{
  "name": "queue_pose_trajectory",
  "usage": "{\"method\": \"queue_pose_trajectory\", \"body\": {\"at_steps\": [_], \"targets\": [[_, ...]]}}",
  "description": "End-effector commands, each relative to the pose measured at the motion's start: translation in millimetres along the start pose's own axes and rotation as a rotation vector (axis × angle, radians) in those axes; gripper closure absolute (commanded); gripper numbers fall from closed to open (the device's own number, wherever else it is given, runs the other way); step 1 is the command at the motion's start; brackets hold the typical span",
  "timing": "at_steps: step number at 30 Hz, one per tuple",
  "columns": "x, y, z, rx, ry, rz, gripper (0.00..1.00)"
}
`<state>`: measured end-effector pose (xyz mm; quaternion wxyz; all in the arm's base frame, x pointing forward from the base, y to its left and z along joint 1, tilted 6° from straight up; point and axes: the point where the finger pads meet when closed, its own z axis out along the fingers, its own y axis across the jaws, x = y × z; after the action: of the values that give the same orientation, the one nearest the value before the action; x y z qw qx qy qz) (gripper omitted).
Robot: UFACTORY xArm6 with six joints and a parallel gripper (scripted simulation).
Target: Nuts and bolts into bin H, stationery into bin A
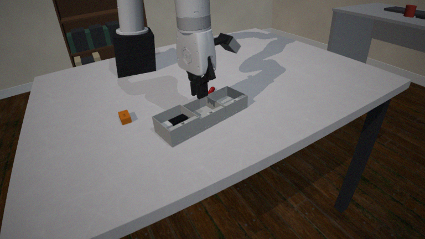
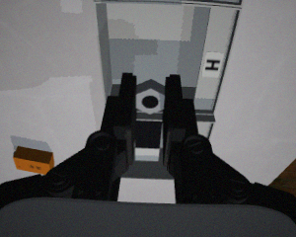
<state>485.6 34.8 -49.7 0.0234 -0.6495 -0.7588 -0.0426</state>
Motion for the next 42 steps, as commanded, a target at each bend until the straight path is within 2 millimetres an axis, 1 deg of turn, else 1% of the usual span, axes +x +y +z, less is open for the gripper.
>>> {"method": "queue_pose_trajectory", "body": {"at_steps": [1, 8, 10, 25, 27, 32, 42], "targets": [[0, 2, -1, -0.003, -0.001, 0.000, 1.00], [0, 2, 11, -0.003, -0.001, 0.000, 1.00], [0, 2, 11, -0.003, -0.001, 0.000, 1.00], [0, 2, 41, -0.003, -0.001, 0.000, 1.00], [0, 2, 41, -0.003, -0.001, 0.000, 1.00], [0, 2, 50, -0.003, -0.001, 0.000, 1.00], [0, 2, 50, -0.003, -0.001, 0.000, 1.00]]}}
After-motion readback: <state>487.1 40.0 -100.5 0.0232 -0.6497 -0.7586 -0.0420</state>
